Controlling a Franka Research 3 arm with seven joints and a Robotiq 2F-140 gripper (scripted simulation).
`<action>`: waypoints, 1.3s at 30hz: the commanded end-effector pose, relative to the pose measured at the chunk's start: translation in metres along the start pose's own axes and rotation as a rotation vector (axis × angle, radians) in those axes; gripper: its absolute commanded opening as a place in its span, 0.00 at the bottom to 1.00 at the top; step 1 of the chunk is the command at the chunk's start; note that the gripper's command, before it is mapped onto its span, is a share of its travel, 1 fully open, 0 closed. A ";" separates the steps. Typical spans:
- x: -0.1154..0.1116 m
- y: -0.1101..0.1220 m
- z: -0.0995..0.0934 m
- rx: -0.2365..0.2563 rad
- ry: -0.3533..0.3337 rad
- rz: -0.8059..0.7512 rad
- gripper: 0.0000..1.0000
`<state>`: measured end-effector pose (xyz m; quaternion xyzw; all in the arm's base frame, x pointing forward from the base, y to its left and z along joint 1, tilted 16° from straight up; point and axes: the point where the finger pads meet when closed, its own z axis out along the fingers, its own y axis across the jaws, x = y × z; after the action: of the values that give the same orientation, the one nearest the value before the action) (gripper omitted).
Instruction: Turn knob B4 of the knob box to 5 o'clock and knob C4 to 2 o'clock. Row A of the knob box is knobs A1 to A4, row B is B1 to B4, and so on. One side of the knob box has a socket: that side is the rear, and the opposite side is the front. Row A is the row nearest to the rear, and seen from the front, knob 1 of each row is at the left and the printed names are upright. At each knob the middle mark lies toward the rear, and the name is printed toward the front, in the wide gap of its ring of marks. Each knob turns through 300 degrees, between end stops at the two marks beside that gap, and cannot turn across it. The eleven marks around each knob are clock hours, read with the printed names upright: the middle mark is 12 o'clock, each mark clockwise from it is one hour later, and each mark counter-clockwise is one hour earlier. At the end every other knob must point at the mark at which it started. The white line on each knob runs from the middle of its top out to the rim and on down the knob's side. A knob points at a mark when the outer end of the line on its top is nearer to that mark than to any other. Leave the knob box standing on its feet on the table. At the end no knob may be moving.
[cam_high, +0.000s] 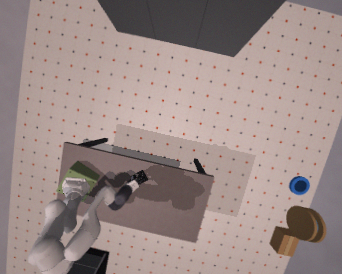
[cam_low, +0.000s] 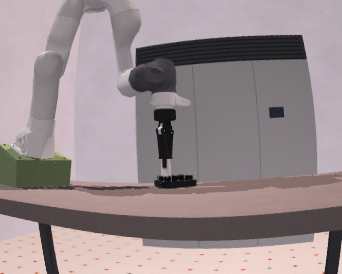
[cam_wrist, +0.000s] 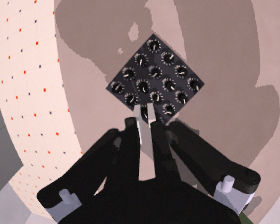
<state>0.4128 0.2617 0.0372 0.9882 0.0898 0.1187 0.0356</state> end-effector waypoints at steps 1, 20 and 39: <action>0.000 0.000 0.000 -0.010 0.021 0.155 0.05; 0.000 0.000 0.000 -0.007 0.023 0.425 0.05; 0.000 0.000 0.000 -0.004 0.023 0.680 0.05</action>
<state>0.4128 0.2621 0.0372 0.9752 -0.1836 0.1237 0.0012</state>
